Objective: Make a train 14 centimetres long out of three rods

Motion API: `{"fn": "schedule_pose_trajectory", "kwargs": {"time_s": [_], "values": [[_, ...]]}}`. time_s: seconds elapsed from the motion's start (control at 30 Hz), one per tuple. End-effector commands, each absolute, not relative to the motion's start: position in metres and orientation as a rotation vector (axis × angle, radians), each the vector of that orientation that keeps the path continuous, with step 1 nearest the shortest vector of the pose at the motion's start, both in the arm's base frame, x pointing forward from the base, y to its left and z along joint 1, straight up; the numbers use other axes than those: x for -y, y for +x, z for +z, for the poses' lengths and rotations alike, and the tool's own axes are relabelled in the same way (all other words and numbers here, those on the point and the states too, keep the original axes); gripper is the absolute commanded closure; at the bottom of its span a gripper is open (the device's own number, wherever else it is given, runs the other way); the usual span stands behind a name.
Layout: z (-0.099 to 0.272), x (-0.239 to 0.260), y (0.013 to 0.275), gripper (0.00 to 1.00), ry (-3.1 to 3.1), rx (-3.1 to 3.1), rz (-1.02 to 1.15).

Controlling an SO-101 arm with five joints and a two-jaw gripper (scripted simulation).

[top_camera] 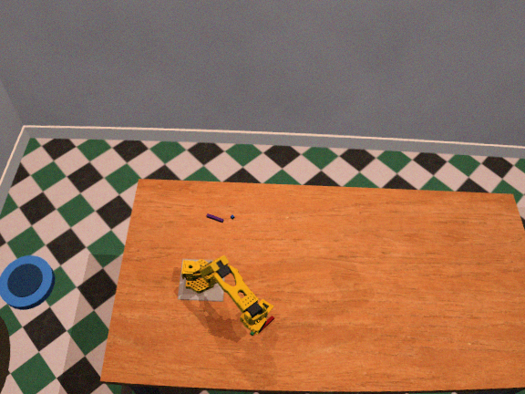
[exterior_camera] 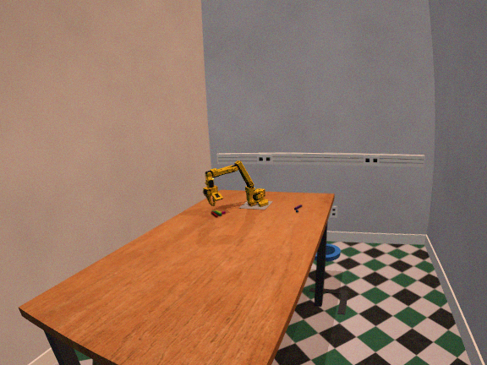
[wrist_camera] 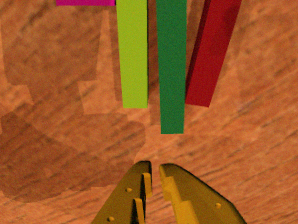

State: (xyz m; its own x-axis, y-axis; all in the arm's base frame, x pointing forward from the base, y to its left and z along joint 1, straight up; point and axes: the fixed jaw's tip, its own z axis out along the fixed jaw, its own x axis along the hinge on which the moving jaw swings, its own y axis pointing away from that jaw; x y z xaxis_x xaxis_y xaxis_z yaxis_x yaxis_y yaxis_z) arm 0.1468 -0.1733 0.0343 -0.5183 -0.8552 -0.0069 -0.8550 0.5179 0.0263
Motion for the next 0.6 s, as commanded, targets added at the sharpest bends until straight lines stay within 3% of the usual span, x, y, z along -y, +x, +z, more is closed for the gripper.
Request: {"fn": "schedule_pose_trajectory", "kwargs": {"time_s": [0.0,0.57], "values": [[0.0344,0.1732,0.1458,1.00,1.537,2.731,-0.055],[0.0438,0.1720,0.1437,0.86,1.535,2.732,-0.055]]}}
